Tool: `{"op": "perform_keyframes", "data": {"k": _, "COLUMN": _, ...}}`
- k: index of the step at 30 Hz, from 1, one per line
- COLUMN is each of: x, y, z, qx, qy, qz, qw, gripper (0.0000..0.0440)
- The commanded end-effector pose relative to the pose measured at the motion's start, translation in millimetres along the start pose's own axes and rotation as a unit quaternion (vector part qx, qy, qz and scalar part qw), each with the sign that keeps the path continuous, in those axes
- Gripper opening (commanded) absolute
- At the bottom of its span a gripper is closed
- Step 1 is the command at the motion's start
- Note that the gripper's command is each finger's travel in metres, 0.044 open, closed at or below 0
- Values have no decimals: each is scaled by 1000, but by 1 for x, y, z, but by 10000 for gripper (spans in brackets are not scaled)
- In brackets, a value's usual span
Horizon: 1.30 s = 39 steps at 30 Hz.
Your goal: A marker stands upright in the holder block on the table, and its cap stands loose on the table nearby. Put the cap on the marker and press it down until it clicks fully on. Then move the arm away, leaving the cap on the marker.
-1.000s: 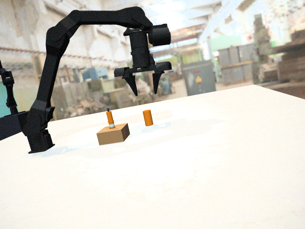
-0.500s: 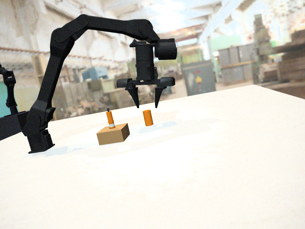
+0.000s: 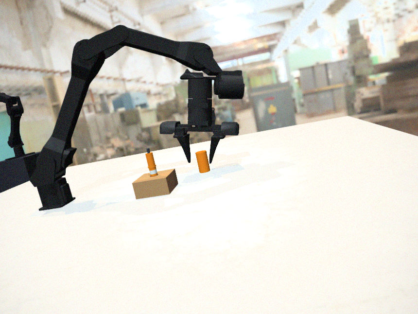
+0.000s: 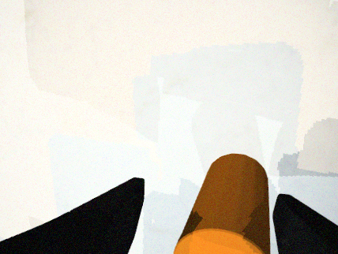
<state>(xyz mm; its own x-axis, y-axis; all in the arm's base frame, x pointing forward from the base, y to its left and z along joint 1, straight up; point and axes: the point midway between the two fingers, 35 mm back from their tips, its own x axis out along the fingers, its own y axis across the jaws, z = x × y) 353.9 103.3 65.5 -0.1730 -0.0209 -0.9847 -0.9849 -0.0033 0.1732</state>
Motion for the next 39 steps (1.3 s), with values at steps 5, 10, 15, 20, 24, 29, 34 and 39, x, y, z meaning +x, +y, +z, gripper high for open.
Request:
{"op": "perform_keyframes", "data": {"k": 5, "x": -6, "y": 3, "z": -3, "qx": -16, "qy": 8, "qz": -14, "qw": 1000, "gripper": 106}}
{"op": "perform_keyframes", "data": {"k": 10, "x": -23, "y": 5, "z": -7, "qx": -23, "qy": 11, "qz": -30, "qw": 999, "gripper": 87}}
{"op": "perform_keyframes", "data": {"k": 15, "x": -42, "y": 9, "z": -12, "qx": -26, "qy": 9, "qz": -44, "qw": 999, "gripper": 92}}
{"op": "perform_keyframes", "data": {"k": 20, "x": -60, "y": 17, "z": -24, "qx": -24, "qy": 7, "qz": -49, "qw": 998, "gripper": 88}}
{"op": "perform_keyframes", "data": {"k": 24, "x": -73, "y": 25, "z": -38, "qx": -20, "qy": 5, "qz": -49, "qw": 999, "gripper": 85}}
{"op": "perform_keyframes", "data": {"k": 29, "x": -85, "y": 36, "z": -57, "qx": -15, "qy": 2, "qz": -45, "qw": 999, "gripper": 79}}
{"op": "perform_keyframes", "data": {"k": 34, "x": -93, "y": 48, "z": -77, "qx": -5, "qy": 0, "qz": -38, "qw": 999, "gripper": 70}}
{"op": "perform_keyframes", "data": {"k": 39, "x": -97, "y": 59, "z": -98, "qx": 7, "qy": -2, "qz": -31, "qw": 999, "gripper": 60}}
